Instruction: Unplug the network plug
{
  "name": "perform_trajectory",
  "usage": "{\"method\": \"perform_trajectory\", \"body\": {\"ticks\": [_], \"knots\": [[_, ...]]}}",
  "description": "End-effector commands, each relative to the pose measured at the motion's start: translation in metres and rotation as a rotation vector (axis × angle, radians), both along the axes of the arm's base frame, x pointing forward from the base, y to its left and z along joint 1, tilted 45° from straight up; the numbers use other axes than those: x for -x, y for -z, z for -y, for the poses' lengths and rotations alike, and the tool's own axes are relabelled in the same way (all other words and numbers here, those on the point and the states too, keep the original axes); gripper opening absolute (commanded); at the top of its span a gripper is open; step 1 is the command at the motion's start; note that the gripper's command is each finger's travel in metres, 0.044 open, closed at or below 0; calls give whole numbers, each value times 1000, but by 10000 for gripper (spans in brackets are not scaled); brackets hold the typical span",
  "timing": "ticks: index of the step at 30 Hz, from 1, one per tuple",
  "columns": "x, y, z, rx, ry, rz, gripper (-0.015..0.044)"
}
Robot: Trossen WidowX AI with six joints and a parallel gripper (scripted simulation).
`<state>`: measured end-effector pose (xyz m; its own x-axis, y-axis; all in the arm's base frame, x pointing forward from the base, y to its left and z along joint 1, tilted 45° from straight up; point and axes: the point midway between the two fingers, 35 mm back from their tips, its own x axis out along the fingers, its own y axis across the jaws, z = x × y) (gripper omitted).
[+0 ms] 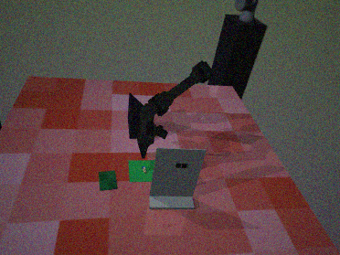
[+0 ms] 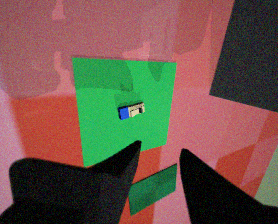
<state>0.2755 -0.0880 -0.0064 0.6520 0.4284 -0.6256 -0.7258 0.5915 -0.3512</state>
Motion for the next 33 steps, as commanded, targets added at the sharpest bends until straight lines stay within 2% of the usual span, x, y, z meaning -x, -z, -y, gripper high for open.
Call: {"method": "perform_trajectory", "body": {"ticks": [1,33], "knots": [[0,-5,4,2,-6,7,156],[11,-38,30,-1,-4,10,156]]}}
